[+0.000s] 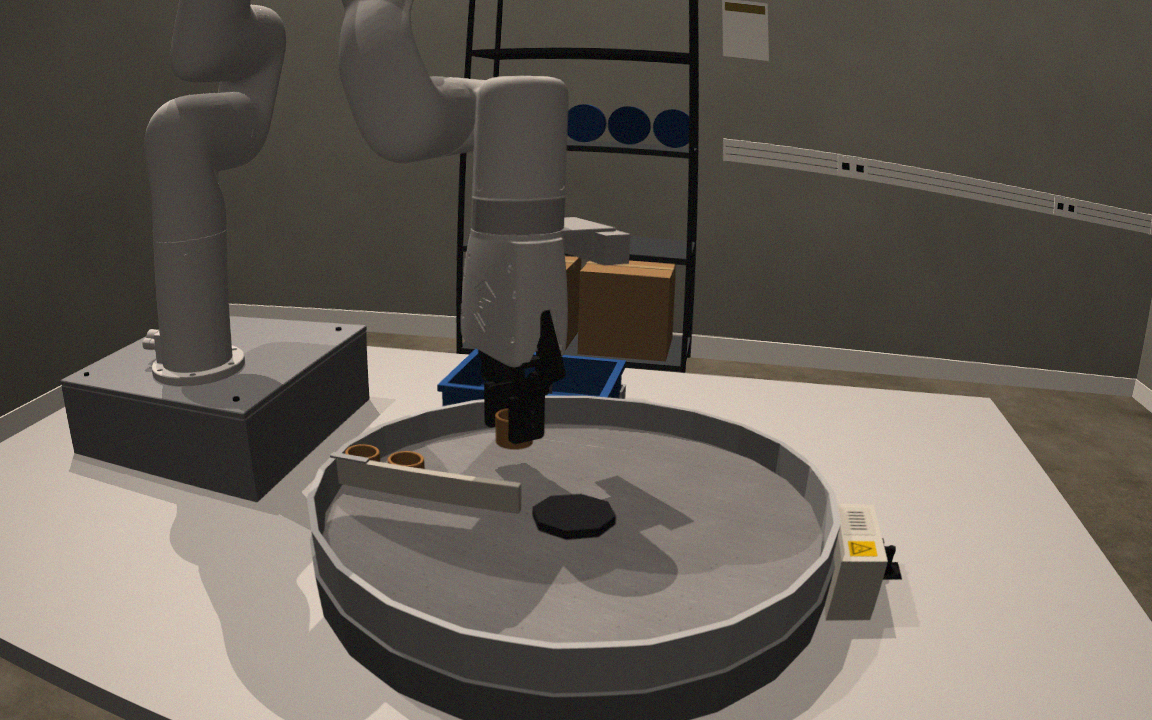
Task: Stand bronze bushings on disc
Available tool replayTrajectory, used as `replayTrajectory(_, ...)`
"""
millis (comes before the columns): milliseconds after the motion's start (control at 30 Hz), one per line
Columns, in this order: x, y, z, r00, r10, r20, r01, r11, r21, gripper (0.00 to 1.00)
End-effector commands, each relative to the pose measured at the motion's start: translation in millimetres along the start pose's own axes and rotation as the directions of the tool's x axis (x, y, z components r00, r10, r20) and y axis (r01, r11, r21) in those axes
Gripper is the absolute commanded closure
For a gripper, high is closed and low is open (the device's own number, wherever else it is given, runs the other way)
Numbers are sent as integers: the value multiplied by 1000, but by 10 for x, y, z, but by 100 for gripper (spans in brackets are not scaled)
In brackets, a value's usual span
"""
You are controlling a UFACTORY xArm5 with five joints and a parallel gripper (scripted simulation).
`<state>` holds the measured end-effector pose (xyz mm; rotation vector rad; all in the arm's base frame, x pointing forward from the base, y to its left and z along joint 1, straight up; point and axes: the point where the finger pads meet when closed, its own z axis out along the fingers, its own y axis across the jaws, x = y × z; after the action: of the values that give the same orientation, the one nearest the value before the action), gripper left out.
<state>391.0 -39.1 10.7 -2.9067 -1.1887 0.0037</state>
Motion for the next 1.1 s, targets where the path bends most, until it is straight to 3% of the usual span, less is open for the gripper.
replayTrajectory(0,10,11,85,1000,0,-2,0,1000,-3,100)
replayTrajectory(1067,10,10,169,1000,0,-2,0,1000,-3,100)
